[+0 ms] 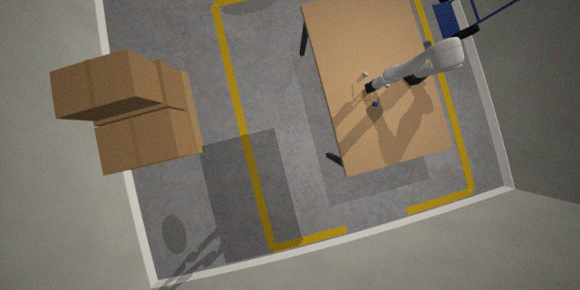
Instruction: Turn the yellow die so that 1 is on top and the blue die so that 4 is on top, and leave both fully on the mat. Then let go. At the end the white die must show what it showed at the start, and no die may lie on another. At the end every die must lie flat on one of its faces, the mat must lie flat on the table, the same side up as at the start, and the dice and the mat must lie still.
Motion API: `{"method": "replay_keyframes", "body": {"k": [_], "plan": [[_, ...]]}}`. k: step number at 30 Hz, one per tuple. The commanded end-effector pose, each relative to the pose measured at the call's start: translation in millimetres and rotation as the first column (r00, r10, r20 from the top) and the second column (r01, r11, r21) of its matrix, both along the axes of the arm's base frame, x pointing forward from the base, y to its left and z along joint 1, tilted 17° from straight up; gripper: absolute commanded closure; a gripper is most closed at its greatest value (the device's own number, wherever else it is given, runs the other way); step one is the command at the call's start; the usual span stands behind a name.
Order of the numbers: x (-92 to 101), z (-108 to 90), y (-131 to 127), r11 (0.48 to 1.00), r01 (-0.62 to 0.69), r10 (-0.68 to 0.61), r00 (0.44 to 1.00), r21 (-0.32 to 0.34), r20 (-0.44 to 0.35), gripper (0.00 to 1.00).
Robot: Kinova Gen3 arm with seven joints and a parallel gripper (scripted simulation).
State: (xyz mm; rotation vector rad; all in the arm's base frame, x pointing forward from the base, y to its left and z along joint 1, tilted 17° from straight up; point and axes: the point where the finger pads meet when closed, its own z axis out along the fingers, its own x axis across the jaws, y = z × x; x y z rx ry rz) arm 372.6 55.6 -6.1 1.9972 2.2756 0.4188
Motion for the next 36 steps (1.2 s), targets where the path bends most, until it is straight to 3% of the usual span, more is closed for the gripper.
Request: {"method": "replay_keyframes", "body": {"k": [1,6,7,11,15,36], "plan": [[0.4,0.5,-0.1,1.0,0.0,0.0,1.0,0.0,0.001,0.37],[0.4,0.5,-0.1,1.0,0.0,0.0,1.0,0.0,0.001,0.31],[0.4,0.5,-0.1,1.0,0.0,0.0,1.0,0.0,0.001,0.25],[0.4,0.5,-0.1,1.0,0.0,0.0,1.0,0.0,0.001,0.25],[0.4,0.5,-0.1,1.0,0.0,0.0,1.0,0.0,0.001,0.13],[-0.1,2.1,-0.4,1.0,0.0,0.0,1.0,0.0,0.001,0.13]]}}
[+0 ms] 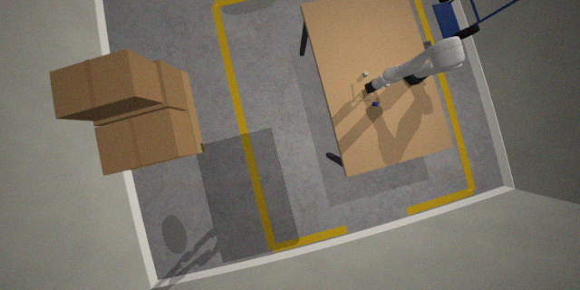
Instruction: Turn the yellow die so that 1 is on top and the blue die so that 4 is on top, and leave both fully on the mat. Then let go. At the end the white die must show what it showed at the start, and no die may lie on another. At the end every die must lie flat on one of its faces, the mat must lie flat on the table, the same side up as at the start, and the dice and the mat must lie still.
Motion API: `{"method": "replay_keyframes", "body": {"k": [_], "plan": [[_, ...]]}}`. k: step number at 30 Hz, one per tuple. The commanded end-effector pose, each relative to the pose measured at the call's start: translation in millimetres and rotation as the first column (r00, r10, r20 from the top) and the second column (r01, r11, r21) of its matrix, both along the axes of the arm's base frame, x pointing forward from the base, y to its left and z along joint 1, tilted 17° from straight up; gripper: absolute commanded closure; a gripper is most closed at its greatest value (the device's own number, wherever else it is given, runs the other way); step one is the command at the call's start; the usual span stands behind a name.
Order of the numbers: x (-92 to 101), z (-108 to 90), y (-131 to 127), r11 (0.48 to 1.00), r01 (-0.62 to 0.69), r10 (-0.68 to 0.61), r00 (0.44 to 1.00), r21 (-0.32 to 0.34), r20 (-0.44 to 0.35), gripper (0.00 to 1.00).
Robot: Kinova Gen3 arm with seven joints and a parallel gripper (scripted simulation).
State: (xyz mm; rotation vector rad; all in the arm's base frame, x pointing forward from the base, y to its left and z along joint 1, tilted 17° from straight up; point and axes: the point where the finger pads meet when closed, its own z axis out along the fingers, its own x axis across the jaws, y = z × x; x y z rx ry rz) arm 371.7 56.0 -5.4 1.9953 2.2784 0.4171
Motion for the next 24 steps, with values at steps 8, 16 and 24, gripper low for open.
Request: {"method": "replay_keyframes", "body": {"k": [8,16,24], "plan": [[-0.4,5.8,-1.5,1.0,0.002,-0.002,1.0,0.001,0.002,0.13],[-2.0,12.2,-2.5,1.0,0.002,-0.002,1.0,0.001,0.002,0.13],[-4.4,22.0,-4.0,1.0,0.003,-0.003,1.0,0.001,0.002,0.13]]}}
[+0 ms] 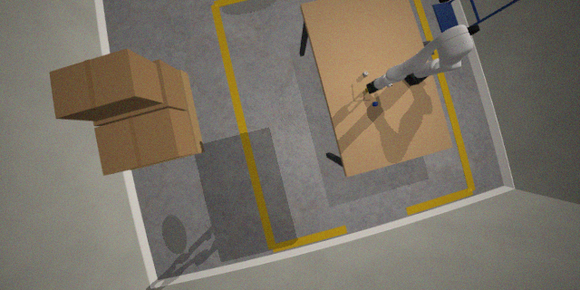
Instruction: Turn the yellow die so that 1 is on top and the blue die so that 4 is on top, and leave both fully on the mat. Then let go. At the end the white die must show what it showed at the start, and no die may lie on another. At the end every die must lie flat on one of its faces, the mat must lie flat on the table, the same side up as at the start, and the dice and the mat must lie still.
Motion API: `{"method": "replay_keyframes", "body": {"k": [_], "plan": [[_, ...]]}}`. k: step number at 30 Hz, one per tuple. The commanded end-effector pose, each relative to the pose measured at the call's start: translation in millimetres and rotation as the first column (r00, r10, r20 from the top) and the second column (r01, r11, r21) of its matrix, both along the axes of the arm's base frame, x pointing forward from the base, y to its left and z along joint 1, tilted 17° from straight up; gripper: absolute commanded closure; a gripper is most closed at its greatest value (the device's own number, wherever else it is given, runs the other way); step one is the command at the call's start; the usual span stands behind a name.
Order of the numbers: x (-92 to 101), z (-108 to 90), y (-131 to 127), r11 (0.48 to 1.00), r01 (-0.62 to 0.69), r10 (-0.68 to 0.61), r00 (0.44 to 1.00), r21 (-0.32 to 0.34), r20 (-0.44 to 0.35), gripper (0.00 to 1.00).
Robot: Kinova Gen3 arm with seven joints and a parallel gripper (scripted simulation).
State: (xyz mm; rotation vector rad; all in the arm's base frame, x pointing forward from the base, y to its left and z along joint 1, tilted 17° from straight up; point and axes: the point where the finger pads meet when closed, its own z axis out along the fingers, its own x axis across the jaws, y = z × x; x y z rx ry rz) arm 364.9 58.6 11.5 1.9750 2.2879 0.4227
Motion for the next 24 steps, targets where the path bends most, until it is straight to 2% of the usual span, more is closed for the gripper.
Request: {"method": "replay_keyframes", "body": {"k": [1,24], "plan": [[2.4,5.1,-6.5,1.0,0.016,-0.016,1.0,0.003,-0.005,0.13],[-7.9,45.9,-12.8,1.0,0.016,-0.016,1.0,0.003,-0.005,0.13]]}}
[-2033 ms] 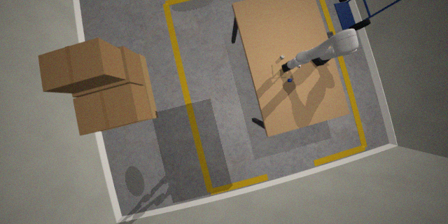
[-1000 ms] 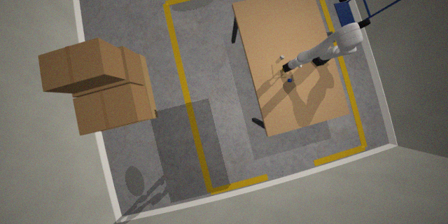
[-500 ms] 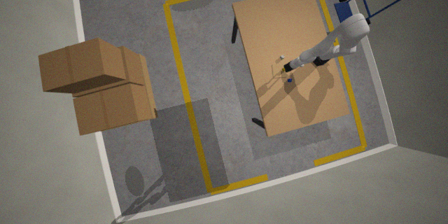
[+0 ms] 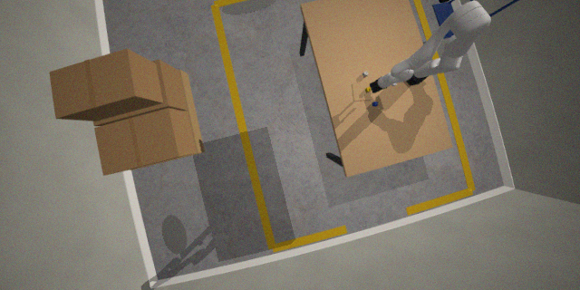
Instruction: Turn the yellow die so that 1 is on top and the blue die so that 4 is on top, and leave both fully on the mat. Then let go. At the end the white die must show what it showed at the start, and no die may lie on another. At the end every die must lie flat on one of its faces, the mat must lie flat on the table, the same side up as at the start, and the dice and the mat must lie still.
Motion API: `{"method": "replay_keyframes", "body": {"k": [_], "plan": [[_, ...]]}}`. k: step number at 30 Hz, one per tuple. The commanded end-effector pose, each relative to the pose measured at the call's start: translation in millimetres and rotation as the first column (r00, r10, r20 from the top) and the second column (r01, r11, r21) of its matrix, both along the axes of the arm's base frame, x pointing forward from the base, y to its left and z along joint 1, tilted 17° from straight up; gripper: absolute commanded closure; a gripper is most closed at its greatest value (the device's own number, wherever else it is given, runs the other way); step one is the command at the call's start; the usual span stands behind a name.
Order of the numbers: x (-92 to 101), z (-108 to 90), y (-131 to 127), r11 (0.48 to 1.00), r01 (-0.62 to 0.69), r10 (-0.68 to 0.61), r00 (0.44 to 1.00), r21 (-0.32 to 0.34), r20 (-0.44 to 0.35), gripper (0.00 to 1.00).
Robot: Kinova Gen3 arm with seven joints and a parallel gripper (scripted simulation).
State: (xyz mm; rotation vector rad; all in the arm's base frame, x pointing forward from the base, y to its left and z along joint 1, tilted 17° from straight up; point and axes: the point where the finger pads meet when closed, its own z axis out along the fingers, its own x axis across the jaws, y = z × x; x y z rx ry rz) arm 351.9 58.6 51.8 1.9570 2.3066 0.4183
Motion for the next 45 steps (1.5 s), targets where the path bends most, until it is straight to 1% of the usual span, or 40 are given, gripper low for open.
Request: {"method": "replay_keyframes", "body": {"k": [1,10,26,27,45], "plan": [[4.5,7.7,-13.2,0.999,0.033,-0.033,0.999,0.006,-0.003,0.13],[0.7,22.7,-15.5,0.999,0.033,-0.033,0.999,0.006,-0.003,0.13],[-0.9,28.8,-16.4,0.999,0.033,-0.033,0.999,0.006,-0.003,0.13],[-0.9,28.8,-16.4,0.999,0.033,-0.033,0.999,0.006,-0.003,0.0],[-0.9,28.8,-16.4,0.999,0.033,-0.033,0.999,0.006,-0.003,0.0]]}}
